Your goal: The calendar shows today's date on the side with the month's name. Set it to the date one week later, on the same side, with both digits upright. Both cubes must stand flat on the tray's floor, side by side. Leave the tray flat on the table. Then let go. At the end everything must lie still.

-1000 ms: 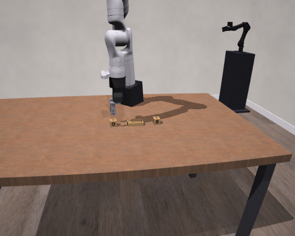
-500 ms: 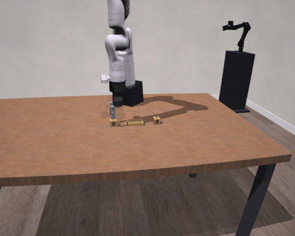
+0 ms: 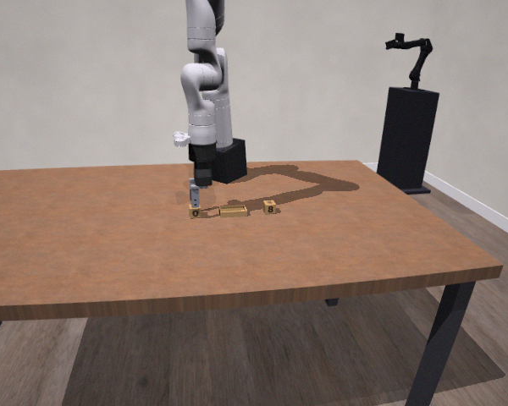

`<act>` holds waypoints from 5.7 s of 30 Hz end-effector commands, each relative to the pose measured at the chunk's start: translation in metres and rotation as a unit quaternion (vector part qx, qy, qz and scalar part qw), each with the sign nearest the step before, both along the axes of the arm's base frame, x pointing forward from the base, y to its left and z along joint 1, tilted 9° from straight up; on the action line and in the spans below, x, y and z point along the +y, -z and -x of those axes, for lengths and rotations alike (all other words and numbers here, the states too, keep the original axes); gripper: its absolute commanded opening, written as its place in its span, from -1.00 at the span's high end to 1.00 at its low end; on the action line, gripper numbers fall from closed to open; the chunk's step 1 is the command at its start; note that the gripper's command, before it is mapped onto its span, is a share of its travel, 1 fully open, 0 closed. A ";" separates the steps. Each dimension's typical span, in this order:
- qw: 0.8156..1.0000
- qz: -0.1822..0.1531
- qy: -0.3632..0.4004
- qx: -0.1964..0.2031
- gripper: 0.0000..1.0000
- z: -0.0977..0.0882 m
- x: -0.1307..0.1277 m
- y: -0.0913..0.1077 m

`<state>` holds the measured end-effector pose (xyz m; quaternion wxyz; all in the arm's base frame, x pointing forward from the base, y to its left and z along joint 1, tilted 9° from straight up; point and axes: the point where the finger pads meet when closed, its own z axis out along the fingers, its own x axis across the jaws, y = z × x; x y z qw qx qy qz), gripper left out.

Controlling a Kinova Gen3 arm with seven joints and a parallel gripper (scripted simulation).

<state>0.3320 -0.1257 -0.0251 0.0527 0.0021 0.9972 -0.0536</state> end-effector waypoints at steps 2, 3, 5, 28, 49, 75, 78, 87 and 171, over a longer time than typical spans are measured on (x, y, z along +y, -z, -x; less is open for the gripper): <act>1.000 0.000 0.000 0.000 -0.80 0.000 0.000 0.000; 1.000 0.000 0.000 0.000 -0.80 0.000 0.000 0.000; 1.000 0.000 0.000 0.000 -0.80 0.000 0.000 0.000; 1.000 0.000 0.000 0.000 -0.80 0.000 0.000 0.000; 1.000 0.000 0.000 0.000 -0.80 -0.001 0.000 0.006; 1.000 0.000 0.000 0.000 -0.80 -0.003 -0.003 0.030; 1.000 0.000 0.000 0.000 -0.80 -0.003 -0.003 0.030; 1.000 0.000 0.000 0.000 -0.80 -0.003 -0.003 0.030; 1.000 0.000 0.000 0.000 -0.20 0.005 0.006 -0.051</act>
